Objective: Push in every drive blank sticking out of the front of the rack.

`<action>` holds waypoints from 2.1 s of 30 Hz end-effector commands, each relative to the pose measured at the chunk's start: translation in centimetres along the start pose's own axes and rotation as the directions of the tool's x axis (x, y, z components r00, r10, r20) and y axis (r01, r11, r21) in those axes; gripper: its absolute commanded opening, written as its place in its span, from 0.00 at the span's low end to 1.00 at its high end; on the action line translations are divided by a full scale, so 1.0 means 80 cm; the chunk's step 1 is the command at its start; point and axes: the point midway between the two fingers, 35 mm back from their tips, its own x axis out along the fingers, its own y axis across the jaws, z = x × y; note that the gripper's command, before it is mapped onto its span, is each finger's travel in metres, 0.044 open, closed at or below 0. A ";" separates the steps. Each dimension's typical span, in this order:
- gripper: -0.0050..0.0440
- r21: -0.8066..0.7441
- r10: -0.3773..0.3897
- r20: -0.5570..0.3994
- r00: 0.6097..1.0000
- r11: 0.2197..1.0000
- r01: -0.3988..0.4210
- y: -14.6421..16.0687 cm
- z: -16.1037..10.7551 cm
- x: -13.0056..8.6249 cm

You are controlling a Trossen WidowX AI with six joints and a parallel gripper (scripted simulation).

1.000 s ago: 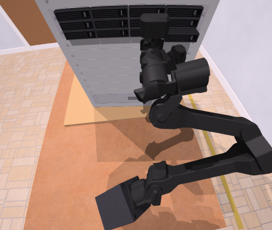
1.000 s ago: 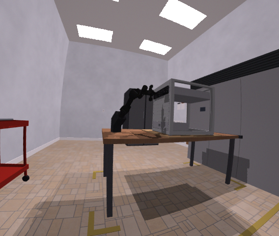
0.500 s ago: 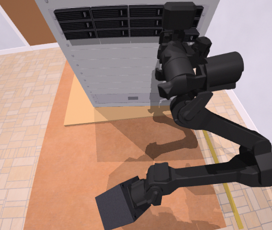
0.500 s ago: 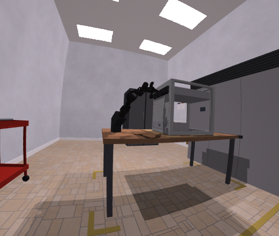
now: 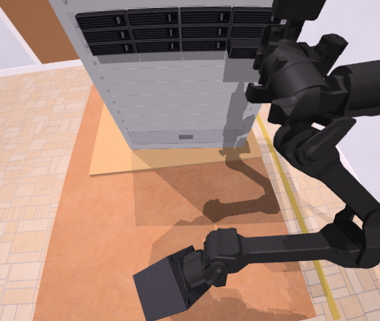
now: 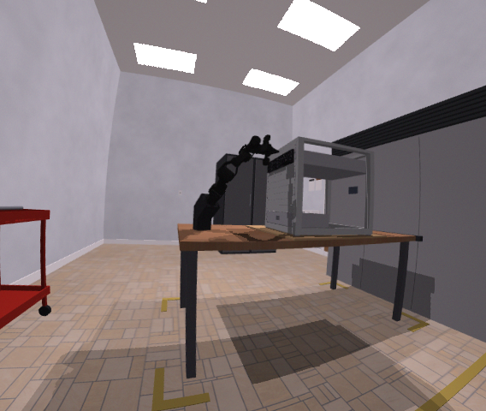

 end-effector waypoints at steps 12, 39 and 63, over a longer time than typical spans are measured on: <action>0.00 0.006 0.001 0.002 1.000 1.000 -0.001 0.004 0.004 0.021; 0.00 0.006 0.001 0.002 1.000 1.000 -0.001 0.005 0.000 0.030; 0.00 0.006 0.001 0.002 1.000 1.000 -0.001 0.005 0.001 0.043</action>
